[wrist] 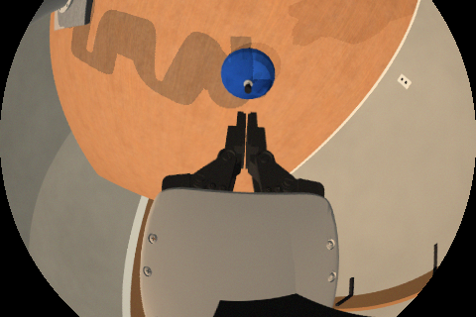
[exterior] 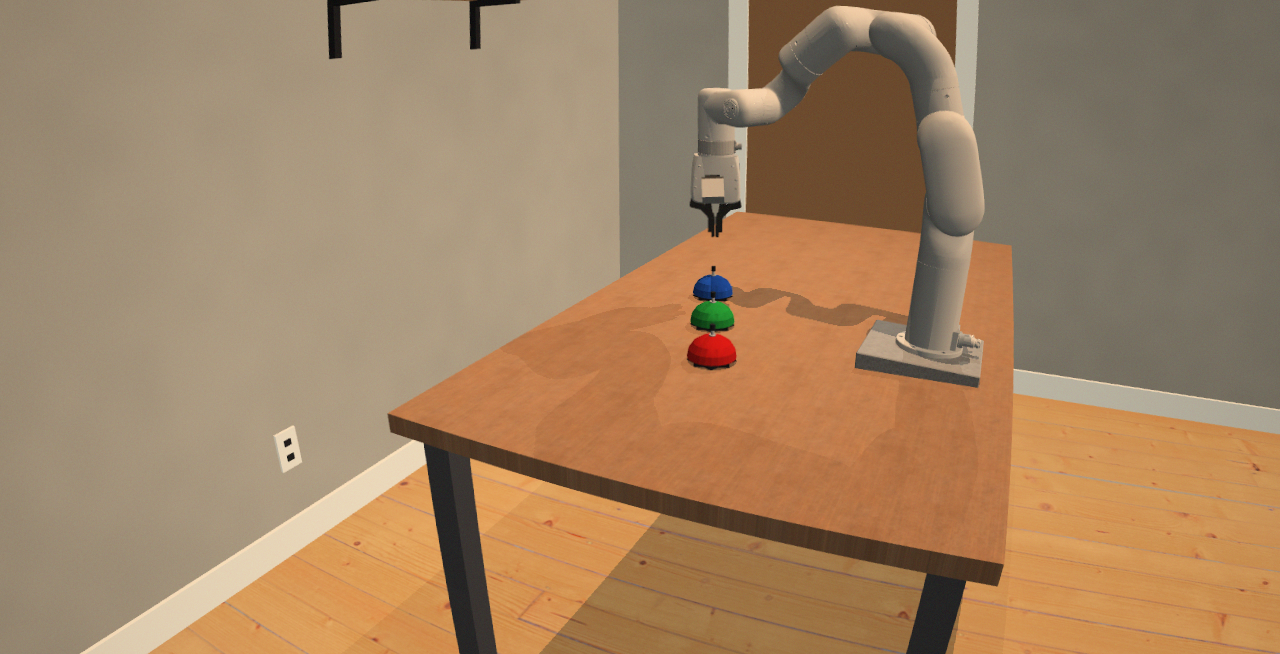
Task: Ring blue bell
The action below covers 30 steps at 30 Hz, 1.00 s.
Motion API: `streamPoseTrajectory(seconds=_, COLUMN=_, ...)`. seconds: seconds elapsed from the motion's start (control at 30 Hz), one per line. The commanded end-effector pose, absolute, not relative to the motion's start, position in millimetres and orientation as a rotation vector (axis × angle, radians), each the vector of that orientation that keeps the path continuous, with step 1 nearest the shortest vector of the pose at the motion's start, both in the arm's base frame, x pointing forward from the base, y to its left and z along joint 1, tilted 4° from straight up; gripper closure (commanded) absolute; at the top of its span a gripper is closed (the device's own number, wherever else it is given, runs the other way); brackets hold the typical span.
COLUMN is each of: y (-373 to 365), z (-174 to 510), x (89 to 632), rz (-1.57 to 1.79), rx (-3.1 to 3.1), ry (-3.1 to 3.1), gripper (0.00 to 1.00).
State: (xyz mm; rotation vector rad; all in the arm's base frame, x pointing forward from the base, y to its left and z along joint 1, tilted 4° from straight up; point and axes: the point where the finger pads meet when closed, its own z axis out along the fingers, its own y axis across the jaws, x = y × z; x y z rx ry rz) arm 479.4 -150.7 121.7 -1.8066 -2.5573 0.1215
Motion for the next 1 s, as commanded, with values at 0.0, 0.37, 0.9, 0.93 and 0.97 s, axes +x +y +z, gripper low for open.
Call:
streamPoseTrajectory(seconds=0.0, y=-151, z=123, x=481, rz=0.119, rx=-1.809, ry=-2.561, gripper=1.0)
streamPoseTrajectory(seconds=0.37, y=-151, z=117, x=481, rz=0.119, rx=-1.809, ry=-2.561, gripper=1.0)
streamPoseTrajectory(seconds=0.9, y=-153, z=96, x=480, rz=0.119, rx=-1.809, ry=-2.561, gripper=1.0)
streamPoseTrajectory(seconds=0.93, y=-153, z=94, x=480, rz=0.119, rx=-1.809, ry=-2.561, gripper=1.0)
streamPoseTrajectory(seconds=0.97, y=-153, z=92, x=480, rz=0.119, rx=-1.809, ry=-2.561, gripper=1.0)
